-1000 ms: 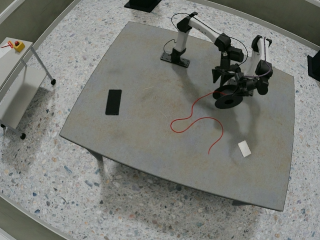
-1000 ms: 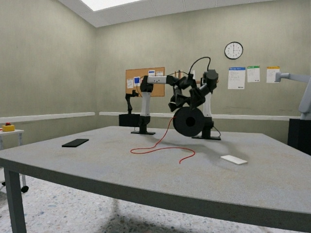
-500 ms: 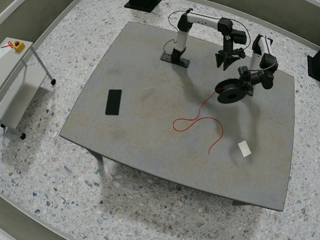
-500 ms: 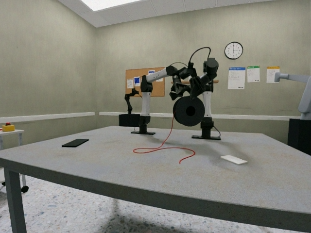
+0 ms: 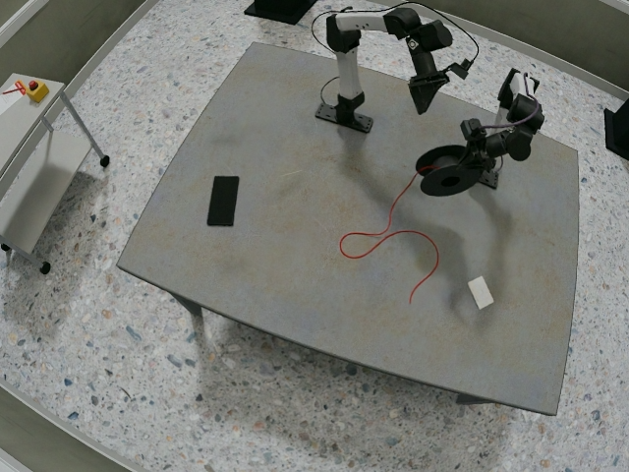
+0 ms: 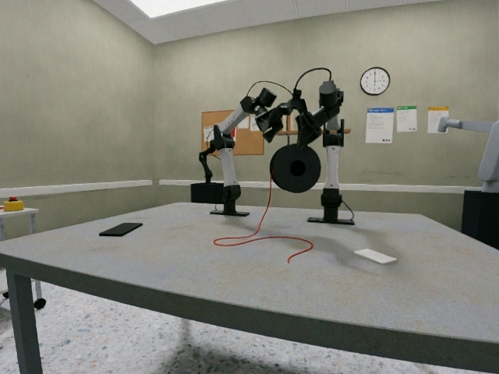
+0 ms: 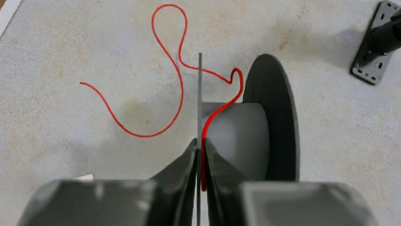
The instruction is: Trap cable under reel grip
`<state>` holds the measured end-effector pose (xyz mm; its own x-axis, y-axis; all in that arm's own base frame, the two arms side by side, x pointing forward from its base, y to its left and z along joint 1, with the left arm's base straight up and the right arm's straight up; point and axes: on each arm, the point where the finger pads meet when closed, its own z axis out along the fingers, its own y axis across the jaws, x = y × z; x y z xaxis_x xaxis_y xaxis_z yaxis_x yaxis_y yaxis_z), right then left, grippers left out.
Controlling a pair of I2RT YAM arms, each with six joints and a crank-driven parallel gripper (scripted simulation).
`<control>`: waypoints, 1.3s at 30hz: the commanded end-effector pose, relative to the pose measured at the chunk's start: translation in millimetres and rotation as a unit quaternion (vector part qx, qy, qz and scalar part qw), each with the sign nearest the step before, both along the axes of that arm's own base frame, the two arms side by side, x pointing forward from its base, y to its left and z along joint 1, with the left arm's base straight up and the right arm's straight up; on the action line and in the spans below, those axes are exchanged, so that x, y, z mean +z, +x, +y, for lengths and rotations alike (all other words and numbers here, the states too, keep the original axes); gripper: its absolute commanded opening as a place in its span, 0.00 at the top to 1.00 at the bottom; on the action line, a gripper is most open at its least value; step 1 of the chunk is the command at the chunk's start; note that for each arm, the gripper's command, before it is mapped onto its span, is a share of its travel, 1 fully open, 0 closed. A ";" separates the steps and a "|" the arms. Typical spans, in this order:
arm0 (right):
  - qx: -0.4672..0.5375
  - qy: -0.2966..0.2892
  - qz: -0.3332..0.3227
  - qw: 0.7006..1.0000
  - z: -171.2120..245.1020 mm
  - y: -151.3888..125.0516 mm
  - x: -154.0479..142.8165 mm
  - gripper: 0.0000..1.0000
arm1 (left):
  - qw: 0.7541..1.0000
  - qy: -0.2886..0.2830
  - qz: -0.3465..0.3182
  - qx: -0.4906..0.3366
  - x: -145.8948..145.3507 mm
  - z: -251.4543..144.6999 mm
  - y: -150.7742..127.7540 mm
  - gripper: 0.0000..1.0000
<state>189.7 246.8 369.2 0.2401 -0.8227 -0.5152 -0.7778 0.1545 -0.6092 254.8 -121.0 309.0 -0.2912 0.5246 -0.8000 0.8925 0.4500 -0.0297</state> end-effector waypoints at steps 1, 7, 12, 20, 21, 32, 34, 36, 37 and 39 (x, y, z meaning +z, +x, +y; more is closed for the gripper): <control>-0.030 0.126 0.034 0.991 8.5 -3.8 17.8 0.31 | 1.000 -0.004 -0.003 0.016 19.1 -6.0 3.7 1.00; -0.070 0.295 0.057 0.951 -22.6 -11.9 68.1 0.31 | 1.000 -0.004 -0.005 0.010 39.5 -22.6 9.3 1.00; -0.079 0.419 0.075 0.901 -46.8 -27.0 108.9 0.31 | 1.000 -0.003 -0.005 0.009 52.7 -33.2 13.2 1.00; -0.078 0.511 0.073 0.853 -79.6 -47.1 142.2 0.31 | 1.000 -0.007 -0.009 0.000 66.2 -44.5 17.4 1.00; -0.078 0.517 0.071 0.850 -82.8 -48.8 144.2 0.31 | 1.000 -0.008 -0.010 -0.001 67.5 -45.6 17.9 1.00; -0.087 0.513 0.062 0.852 -88.8 -47.2 143.7 0.31 | 1.000 -0.012 -0.026 -0.007 73.8 -48.8 23.2 1.00; -0.087 0.513 0.062 0.852 -88.7 -47.1 143.5 0.31 | 1.000 -0.010 -0.019 -0.006 72.4 -49.2 23.3 1.00; -0.087 0.513 0.062 0.852 -88.7 -47.1 143.5 0.31 | 1.000 -0.009 -0.011 -0.005 75.0 -49.5 20.6 1.00; -0.087 0.513 0.062 0.852 -88.7 -47.1 143.5 0.31 | 1.000 -0.009 -0.011 -0.005 75.9 -49.7 20.5 1.00; -0.087 0.513 0.062 0.852 -88.7 -47.1 143.5 0.31 | 1.000 -0.010 -0.012 -0.005 76.5 -49.5 20.0 1.00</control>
<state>140.8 154.7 505.1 0.0402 0.0341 -0.9986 -0.7342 0.6789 -0.0064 279.3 -167.0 370.9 -0.2894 0.5292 -0.7976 0.8951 0.4448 -0.0297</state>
